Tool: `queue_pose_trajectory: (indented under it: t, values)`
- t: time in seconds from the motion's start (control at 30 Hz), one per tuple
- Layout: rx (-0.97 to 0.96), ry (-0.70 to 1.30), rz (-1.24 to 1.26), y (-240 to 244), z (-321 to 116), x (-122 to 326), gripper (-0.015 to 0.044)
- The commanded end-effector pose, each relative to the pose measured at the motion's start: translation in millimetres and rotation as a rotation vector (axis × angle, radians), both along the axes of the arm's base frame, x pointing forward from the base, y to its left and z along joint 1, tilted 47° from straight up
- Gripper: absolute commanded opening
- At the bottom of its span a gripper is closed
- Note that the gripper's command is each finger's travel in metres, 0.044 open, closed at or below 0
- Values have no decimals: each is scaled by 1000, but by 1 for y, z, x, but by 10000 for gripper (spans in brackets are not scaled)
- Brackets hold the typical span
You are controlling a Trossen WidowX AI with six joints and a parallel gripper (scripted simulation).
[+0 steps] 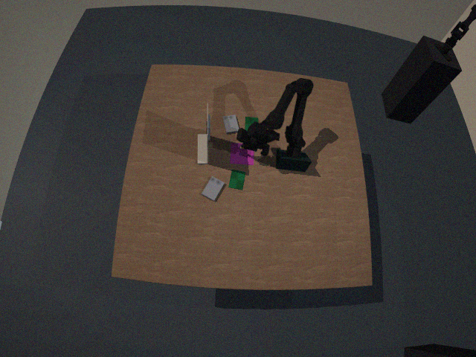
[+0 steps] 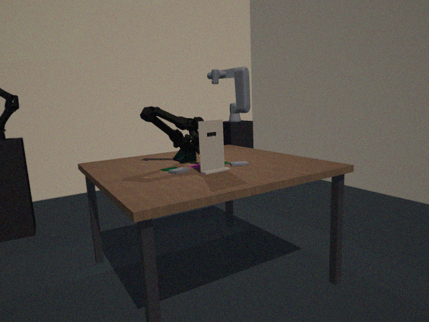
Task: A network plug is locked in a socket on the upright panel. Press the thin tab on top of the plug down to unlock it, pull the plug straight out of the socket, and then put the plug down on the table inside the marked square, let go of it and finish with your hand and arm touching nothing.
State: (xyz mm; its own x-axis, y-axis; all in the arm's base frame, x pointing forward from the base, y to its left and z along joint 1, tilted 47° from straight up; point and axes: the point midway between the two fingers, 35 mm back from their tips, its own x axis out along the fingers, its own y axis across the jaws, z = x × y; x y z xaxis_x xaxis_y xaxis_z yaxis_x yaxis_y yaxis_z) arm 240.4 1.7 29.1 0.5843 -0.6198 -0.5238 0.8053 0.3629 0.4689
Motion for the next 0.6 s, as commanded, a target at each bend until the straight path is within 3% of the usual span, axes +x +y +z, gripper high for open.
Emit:
queue_pose_trajectory:
  t: [0.0,0.57]
  values:
    - [-3,8,3,-2,-4,0,0]
    - [-1,11,2,-12,-16,2,0]
